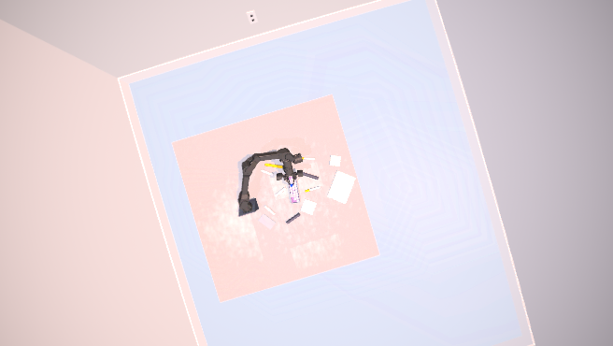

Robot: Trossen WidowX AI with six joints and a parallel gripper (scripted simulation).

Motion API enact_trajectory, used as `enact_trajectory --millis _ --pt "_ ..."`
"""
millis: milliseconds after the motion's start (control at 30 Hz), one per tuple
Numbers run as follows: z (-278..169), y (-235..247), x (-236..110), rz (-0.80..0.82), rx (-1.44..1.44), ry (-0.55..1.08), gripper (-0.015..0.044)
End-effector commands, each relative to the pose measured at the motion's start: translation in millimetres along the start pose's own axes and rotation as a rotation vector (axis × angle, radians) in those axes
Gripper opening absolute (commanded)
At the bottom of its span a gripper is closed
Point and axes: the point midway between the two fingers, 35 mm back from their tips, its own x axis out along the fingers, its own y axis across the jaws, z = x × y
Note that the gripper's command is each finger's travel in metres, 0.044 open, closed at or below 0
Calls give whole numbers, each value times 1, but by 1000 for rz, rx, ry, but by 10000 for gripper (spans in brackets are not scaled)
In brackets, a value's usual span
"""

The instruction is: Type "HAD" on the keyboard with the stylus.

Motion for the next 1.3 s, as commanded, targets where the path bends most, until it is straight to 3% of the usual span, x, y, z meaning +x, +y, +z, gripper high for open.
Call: enact_trajectory --millis 0,100,467,1033,1267 --pt "-16 -1 -9 -7 6 -1 81" --pt "-13 -1 -7 -8 14 -6 85" --pt "-13 -1 -6 -8 14 -5 0" --pt "-54 -2 55 -3 5 4 0" --pt "-47 -2 63 -3 5 4 0"
